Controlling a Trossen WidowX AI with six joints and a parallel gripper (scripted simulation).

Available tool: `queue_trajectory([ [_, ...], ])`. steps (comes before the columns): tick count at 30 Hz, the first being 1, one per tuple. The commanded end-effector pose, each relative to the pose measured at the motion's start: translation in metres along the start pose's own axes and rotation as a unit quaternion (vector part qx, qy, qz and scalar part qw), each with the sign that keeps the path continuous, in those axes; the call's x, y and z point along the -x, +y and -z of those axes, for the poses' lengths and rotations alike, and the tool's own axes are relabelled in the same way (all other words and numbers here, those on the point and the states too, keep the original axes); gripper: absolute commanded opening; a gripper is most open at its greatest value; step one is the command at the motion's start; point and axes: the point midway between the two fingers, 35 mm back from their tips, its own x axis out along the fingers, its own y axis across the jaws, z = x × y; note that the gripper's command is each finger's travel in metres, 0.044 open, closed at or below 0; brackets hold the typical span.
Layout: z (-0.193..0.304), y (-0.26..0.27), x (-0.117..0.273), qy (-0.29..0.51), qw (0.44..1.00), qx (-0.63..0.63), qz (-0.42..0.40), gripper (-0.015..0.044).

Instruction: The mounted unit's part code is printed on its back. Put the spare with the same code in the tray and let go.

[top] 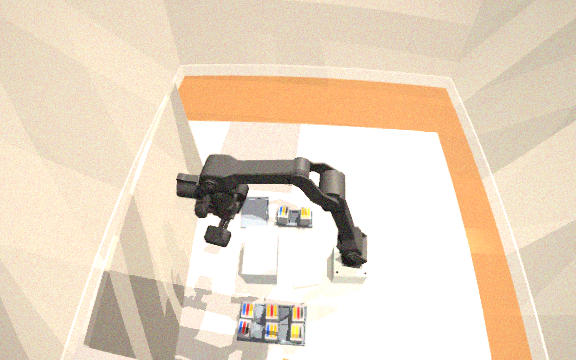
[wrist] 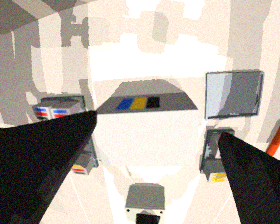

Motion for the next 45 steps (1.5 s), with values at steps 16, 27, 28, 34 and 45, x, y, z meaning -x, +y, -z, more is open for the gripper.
queue_trajectory([
  [16, 0.105, -0.161, -0.055, 0.001, 0.743, -0.669, 0.015, 0.044],
  [27, 0.108, -0.166, -0.085, 0.001, 0.743, -0.669, 0.015, 0.0309],
  [28, 0.109, -0.167, -0.092, 0.001, 0.743, -0.669, 0.015, 0.03],
  [34, 0.109, -0.167, -0.095, 0.001, 0.743, -0.669, 0.015, 0.03],
  [45, 0.109, -0.167, -0.099, 0.001, 0.743, -0.669, 0.015, 0.03],
])
